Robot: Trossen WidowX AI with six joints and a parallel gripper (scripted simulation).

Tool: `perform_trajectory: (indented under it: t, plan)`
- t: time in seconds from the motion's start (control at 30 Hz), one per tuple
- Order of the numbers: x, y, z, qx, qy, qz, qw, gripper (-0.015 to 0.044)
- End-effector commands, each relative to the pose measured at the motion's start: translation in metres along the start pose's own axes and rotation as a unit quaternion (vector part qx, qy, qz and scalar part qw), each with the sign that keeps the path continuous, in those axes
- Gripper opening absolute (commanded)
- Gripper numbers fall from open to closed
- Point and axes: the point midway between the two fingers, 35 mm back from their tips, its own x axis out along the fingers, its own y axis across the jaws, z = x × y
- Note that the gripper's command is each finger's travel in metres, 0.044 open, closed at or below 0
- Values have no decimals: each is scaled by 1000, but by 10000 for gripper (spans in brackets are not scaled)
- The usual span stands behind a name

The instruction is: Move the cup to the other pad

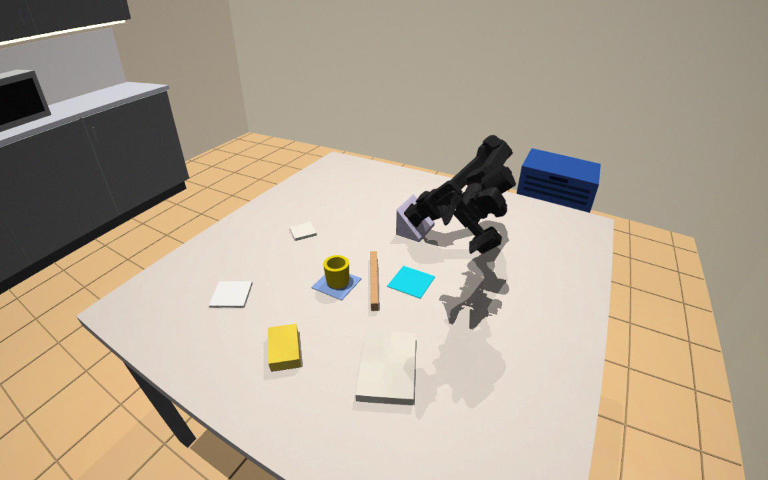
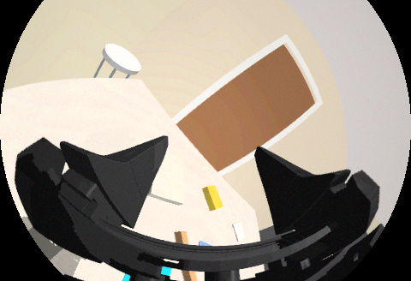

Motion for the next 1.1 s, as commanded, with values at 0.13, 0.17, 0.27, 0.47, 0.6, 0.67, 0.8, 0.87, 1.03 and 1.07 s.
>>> perform_trajectory:
  t: [0.13, 0.17, 0.27, 0.47, 0.6, 0.67, 0.8, 0.87, 1.03, 1.07]
  plan:
    - [29, -18, -47, 53, 123, -12, 991, 269]
    - [35, -24, -62, 71, 157, -18, 985, 242]
    - [47, -43, -105, 134, 257, -40, 956, 167]
    - [46, -82, -188, 284, 431, -106, 850, 167]
    - [30, -103, -236, 393, 520, -159, 742, 167]
    - [19, -112, -256, 447, 554, -187, 677, 167]
    - [-3, -126, -289, 548, 600, -241, 530, 167]
    - [-14, -131, -302, 594, 613, -267, 448, 167]
    - [-37, -141, -324, 675, 617, -315, 256, 167]
    - [-38, -142, -325, 677, 616, -316, 248, 167]
